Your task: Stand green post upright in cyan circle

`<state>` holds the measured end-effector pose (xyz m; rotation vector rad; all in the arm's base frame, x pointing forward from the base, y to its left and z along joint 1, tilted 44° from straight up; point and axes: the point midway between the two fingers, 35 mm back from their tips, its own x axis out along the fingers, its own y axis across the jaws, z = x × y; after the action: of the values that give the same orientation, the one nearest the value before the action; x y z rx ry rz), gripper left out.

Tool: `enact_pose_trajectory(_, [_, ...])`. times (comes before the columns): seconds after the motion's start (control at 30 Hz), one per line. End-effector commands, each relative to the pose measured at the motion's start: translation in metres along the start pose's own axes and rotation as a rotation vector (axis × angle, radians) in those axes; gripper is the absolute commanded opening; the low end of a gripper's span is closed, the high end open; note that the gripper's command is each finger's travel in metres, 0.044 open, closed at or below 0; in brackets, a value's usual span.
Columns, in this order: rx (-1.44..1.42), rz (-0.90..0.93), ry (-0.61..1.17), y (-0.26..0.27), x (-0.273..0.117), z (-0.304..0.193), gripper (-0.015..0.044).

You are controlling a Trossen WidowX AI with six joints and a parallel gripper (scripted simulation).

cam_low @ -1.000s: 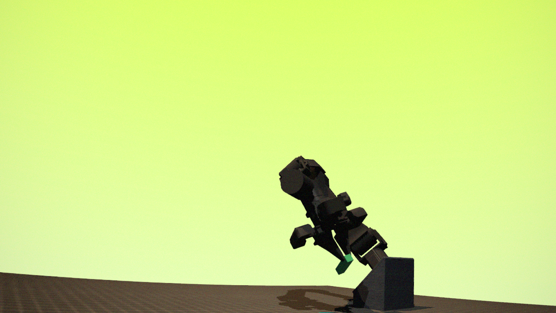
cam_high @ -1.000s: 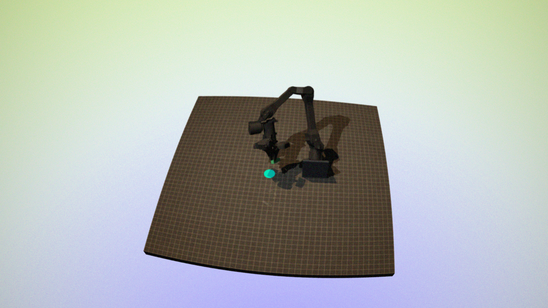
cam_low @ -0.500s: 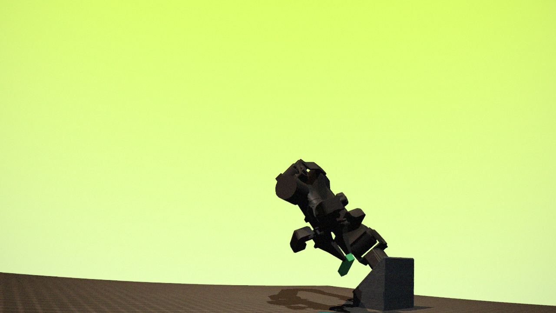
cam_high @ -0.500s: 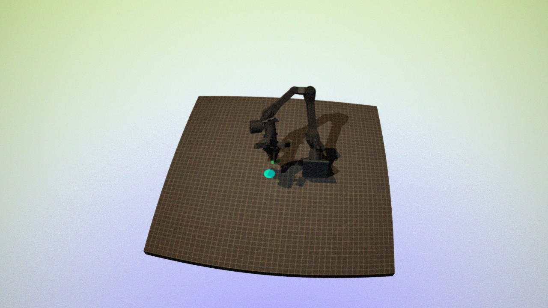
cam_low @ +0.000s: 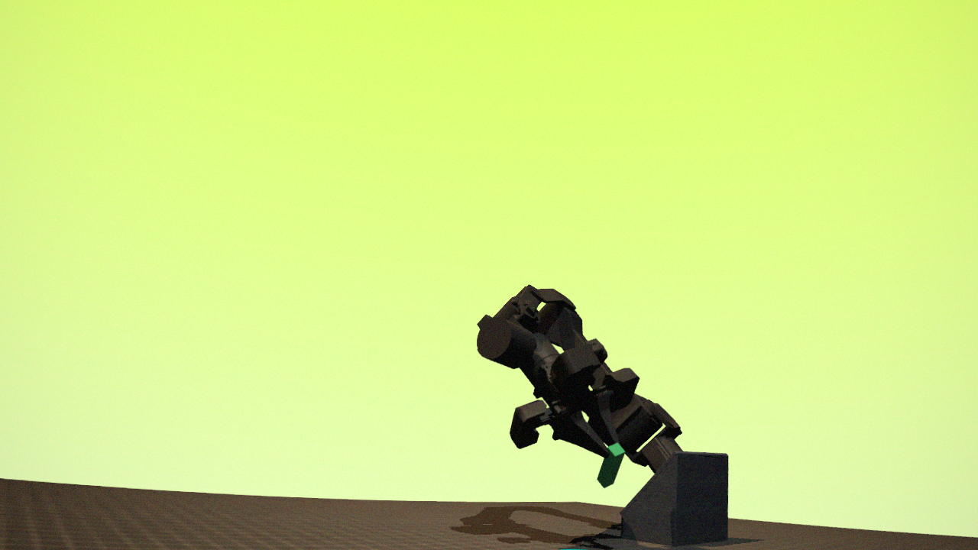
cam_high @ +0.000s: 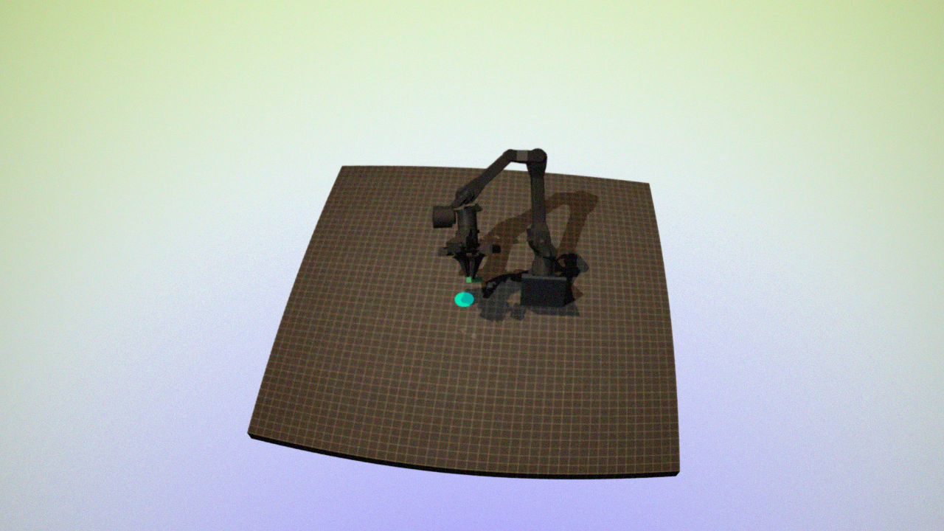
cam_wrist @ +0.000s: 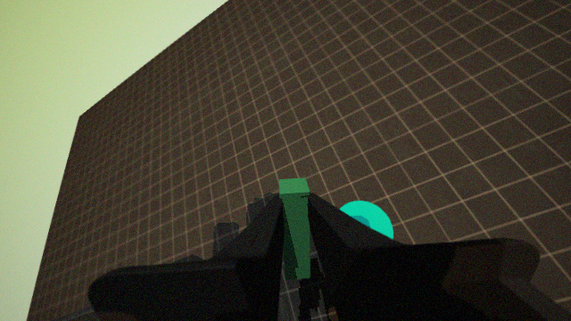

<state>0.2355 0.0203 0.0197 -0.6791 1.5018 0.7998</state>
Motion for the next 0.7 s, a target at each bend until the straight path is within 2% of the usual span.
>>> enact_pose_trajectory(0.0, [-0.009, 0.010, -0.036, 0.0021, 0.0013, -0.0010, 0.0023])
enact_pose_trajectory(0.67, [-0.040, 0.006, -0.181, 0.0011, -0.0012, -0.0009, 0.0023])
